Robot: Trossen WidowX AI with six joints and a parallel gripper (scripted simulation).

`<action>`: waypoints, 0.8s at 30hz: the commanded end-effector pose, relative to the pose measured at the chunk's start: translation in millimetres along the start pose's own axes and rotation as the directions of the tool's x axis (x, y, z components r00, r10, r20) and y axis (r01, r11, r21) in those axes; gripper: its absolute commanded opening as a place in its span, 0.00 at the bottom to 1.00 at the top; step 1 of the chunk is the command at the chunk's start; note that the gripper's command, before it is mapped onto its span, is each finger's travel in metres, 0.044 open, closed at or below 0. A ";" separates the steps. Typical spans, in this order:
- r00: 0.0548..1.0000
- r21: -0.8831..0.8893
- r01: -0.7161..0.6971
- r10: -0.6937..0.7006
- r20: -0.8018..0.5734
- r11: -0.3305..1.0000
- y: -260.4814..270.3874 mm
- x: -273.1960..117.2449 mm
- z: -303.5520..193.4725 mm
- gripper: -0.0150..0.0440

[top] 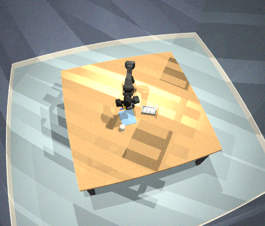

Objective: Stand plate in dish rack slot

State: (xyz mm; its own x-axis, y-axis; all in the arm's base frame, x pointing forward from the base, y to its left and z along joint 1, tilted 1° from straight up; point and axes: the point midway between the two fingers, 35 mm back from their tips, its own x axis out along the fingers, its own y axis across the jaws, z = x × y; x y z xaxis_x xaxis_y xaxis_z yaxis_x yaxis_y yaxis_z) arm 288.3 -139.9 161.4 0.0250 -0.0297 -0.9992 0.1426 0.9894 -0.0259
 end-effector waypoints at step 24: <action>1.000 0.372 -0.024 0.027 -0.003 0.928 131.6 -3.2 -52.4 0.25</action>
State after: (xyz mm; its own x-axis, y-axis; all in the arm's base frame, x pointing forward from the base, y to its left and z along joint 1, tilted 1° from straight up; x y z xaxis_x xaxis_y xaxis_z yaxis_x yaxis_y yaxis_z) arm 257.2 -5.1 162.8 0.0277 -0.0156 -0.9995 0.4978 0.8673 0.0003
